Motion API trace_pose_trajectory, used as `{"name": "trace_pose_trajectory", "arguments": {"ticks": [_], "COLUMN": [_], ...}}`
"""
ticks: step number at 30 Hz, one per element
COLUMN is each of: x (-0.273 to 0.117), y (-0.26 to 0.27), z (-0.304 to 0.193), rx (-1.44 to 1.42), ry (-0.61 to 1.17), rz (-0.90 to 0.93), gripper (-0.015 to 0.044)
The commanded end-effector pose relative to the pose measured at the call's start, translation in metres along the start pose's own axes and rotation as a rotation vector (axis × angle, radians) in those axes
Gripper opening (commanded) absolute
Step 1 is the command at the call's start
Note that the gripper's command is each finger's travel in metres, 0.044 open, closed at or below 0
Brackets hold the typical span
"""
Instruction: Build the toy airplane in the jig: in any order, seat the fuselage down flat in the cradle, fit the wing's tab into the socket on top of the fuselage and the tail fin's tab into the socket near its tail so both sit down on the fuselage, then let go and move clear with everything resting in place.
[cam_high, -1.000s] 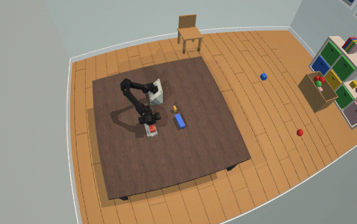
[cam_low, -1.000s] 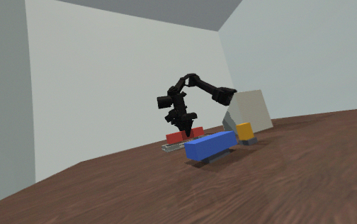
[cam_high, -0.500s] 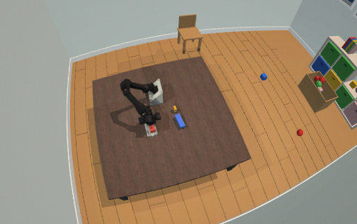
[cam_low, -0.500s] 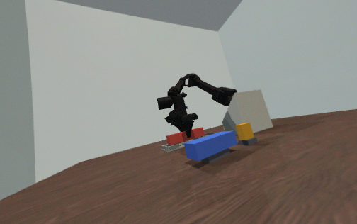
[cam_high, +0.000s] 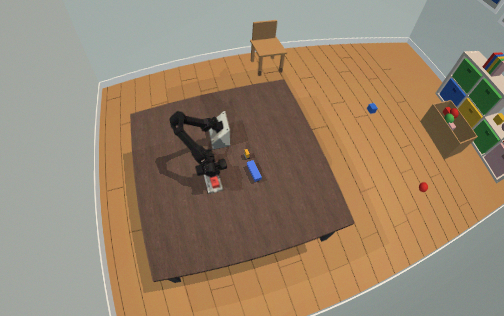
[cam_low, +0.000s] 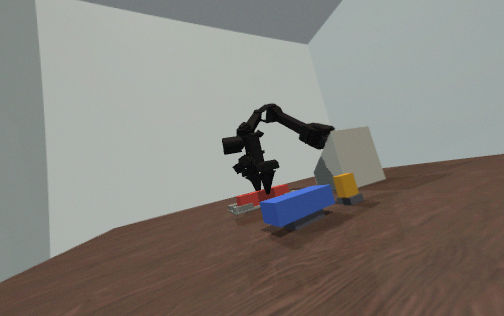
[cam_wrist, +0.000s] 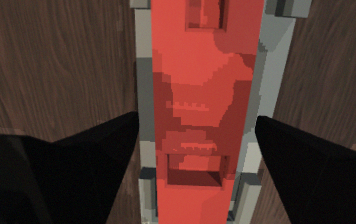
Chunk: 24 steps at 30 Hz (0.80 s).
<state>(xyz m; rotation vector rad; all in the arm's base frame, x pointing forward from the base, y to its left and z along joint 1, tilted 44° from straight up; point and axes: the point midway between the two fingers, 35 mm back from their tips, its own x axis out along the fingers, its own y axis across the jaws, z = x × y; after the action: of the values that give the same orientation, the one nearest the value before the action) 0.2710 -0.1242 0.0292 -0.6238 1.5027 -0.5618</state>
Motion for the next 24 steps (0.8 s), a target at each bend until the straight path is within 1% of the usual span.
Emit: {"name": "trace_pose_trajectory", "arguments": {"ticks": [1,11,13,17,19,24], "x": [0.0,-0.003,-0.025,-0.092,-0.105,-0.106], "y": [0.0,0.0,0.002,0.002,0.001,0.004], "z": [0.0,0.001,0.005,0.003,0.001,0.005], "rx": [0.001,0.001,0.0,-0.002,-0.003,-0.003], "ry": [-0.001,-0.001,-0.001,0.0,0.001,0.0], "rz": [-0.001,0.0,0.006,0.004,0.001,0.001], "gripper": [0.044,0.044,0.044,0.044,0.044,0.044]}}
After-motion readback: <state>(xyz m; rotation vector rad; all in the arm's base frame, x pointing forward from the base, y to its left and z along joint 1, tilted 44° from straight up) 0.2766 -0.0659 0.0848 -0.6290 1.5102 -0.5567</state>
